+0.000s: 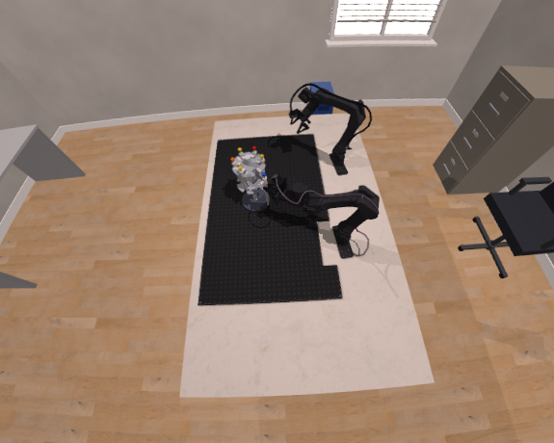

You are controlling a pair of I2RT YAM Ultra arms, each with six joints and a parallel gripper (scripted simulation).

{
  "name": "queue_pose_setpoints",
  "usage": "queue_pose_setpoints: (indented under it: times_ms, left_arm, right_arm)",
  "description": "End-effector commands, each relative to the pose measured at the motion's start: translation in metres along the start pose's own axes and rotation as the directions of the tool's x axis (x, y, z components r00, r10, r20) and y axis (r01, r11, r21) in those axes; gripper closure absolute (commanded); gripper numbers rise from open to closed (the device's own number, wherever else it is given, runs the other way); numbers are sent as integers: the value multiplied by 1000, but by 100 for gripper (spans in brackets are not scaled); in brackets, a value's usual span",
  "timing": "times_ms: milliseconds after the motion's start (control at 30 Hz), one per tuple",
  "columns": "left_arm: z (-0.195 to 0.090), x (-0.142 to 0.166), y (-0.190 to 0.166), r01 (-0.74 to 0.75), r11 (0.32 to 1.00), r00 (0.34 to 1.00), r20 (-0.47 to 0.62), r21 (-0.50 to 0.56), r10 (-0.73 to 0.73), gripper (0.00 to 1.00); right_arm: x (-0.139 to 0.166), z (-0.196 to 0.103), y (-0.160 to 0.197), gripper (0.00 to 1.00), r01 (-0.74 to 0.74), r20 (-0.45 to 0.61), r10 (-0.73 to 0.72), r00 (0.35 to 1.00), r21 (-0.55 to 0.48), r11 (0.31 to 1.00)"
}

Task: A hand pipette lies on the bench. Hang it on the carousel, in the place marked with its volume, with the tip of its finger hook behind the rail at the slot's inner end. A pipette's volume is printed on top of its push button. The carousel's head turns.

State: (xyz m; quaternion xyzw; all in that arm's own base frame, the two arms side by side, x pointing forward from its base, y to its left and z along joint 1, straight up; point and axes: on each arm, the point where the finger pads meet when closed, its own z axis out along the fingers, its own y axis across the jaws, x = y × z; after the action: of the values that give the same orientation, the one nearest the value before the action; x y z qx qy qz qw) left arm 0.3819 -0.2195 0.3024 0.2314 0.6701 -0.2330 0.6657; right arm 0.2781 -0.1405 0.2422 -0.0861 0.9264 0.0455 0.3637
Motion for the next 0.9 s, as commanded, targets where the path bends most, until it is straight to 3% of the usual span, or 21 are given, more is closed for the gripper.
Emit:
queue_pose_setpoints:
  times_ms: [0, 433, 500, 533, 867]
  left_arm:
    - [2, -36, -2, -21, 1000, 995, 93, -8, 22, 88]
    - [21, -27, -9, -21, 1000, 997, 76, -8, 21, 88]
    - [21, -27, -9, -21, 1000, 997, 76, -8, 21, 88]
    - [14, -42, -8, -27, 1000, 993, 112, -14, 29, 88]
    - [14, -42, -7, -27, 1000, 993, 112, -15, 29, 88]
  right_arm:
    - [-10, -6, -4, 0, 24, 41, -25, 999, 19, 1000]
    - [-10, -6, -4, 0, 24, 41, -25, 999, 19, 1000]
    - [-10, -6, -4, 0, 24, 41, -25, 999, 19, 1000]
    - [-10, -6, -4, 0, 24, 41, -25, 999, 19, 1000]
    - [-10, -6, -4, 0, 24, 41, -25, 999, 19, 1000]
